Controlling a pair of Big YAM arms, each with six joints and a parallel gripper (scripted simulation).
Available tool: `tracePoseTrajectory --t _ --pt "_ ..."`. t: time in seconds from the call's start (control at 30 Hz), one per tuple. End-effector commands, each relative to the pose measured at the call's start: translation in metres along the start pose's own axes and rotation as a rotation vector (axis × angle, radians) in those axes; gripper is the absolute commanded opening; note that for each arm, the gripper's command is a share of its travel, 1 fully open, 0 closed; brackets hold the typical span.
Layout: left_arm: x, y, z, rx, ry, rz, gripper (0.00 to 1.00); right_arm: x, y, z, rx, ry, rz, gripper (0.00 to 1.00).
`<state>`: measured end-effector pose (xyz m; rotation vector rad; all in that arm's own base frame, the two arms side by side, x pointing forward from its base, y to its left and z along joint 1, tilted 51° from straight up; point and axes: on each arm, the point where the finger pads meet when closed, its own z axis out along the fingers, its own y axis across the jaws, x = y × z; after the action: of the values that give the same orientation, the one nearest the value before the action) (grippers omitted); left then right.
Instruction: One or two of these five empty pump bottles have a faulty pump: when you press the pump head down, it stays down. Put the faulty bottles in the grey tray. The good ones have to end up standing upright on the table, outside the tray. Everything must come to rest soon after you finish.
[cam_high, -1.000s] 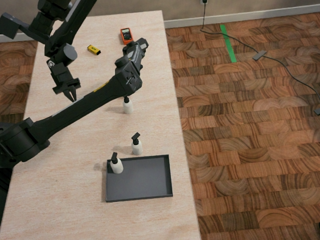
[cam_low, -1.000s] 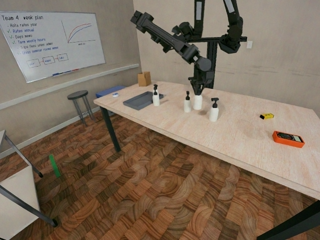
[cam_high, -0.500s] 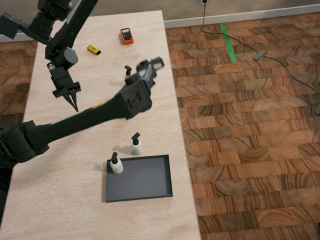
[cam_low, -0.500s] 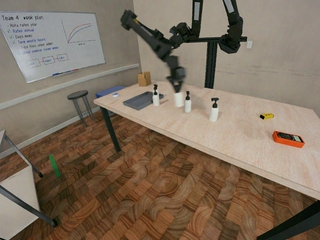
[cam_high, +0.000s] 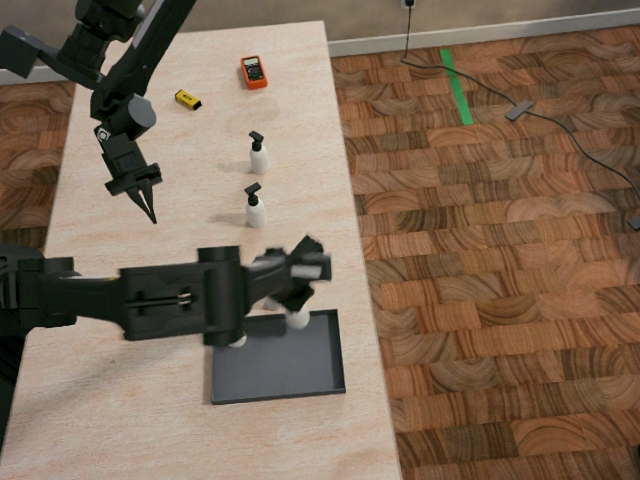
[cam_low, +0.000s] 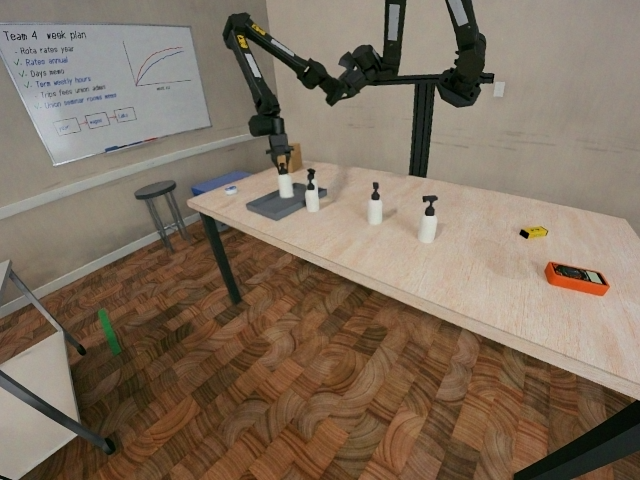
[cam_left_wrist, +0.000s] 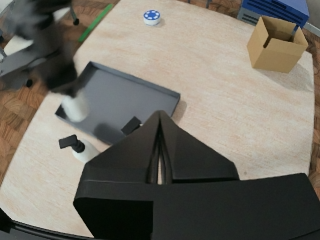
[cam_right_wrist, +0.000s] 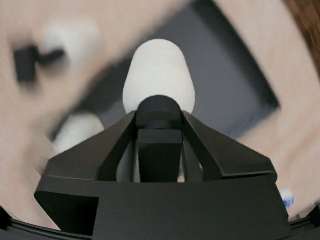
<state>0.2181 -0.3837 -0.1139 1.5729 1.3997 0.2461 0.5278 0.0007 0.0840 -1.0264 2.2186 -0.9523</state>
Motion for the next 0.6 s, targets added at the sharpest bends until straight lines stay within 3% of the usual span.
tracePoseTrajectory --t 0.0,0.07,0.13,0.4,0.53,0.57 --pt "-0.003 0.003 0.008 -0.005 -0.001 -0.009 0.00 0.060 -0.004 -0.005 0.043 -0.015 -0.127 0.22" --pt "-0.003 0.003 0.008 -0.005 -0.001 -0.009 0.00 0.092 -0.001 -0.009 0.052 0.007 -0.138 0.22" --pt "-0.003 0.003 0.008 -0.005 -0.001 -0.009 0.00 0.092 -0.001 -0.009 0.052 0.007 -0.138 0.22" --pt "-0.006 0.001 0.003 -0.004 -0.011 -0.005 0.00 0.173 0.020 -0.019 0.034 0.083 -0.077 0.22" --pt "-0.006 0.001 0.003 -0.004 -0.011 -0.005 0.00 0.190 0.036 -0.017 -0.001 0.113 -0.084 0.22" --pt "-0.006 0.001 0.003 -0.004 -0.011 -0.005 0.00 0.182 0.039 -0.019 -0.003 0.095 -0.099 0.22"
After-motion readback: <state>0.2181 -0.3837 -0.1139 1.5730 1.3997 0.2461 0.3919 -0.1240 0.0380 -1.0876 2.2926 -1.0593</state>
